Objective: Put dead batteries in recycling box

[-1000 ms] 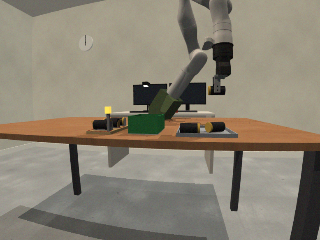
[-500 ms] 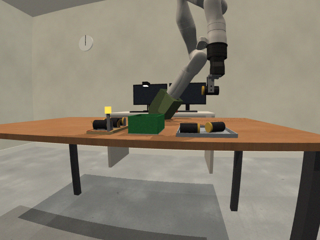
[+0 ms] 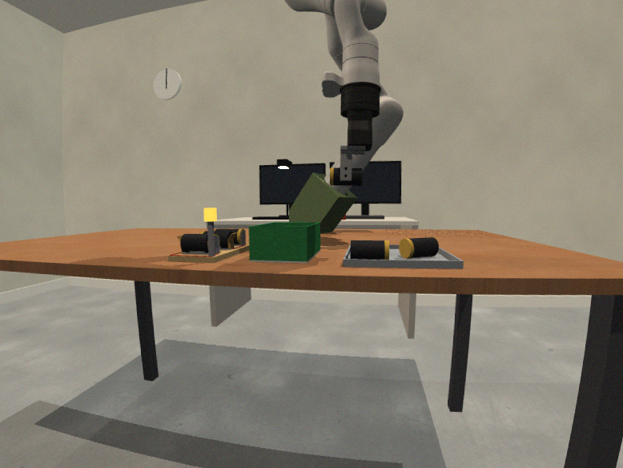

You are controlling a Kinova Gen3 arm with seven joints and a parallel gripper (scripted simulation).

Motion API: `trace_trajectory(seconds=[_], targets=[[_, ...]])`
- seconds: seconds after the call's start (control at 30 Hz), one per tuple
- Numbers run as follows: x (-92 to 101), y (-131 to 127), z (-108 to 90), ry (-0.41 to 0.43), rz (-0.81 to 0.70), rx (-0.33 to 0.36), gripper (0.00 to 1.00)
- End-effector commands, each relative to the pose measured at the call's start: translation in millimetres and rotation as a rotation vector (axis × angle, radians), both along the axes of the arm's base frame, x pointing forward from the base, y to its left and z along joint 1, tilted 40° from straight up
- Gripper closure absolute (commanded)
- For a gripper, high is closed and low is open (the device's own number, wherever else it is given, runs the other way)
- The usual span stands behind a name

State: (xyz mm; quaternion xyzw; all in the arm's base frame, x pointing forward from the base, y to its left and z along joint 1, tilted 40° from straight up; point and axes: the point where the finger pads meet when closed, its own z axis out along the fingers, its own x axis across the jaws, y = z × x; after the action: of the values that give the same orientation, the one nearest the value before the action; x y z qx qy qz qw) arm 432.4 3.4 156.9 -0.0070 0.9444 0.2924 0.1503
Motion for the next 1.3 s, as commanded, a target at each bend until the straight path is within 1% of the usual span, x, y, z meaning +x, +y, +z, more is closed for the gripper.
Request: trace_trajectory(seconds=[0.0,0.17,0.3,0.53,1.27], targets=[[7.5,-27,-16.1,0.014,-0.033,0.036,0.43],[15.6,-63,-39.9,0.014,-0.033,0.036,0.43],[19.5,-81,-51.5,0.014,-0.033,0.036,0.43],[21.1,-88,-56.4,0.014,-0.033,0.036,0.43],[21.1,-88,-56.5,0.015,-0.034,0.036,0.43]])
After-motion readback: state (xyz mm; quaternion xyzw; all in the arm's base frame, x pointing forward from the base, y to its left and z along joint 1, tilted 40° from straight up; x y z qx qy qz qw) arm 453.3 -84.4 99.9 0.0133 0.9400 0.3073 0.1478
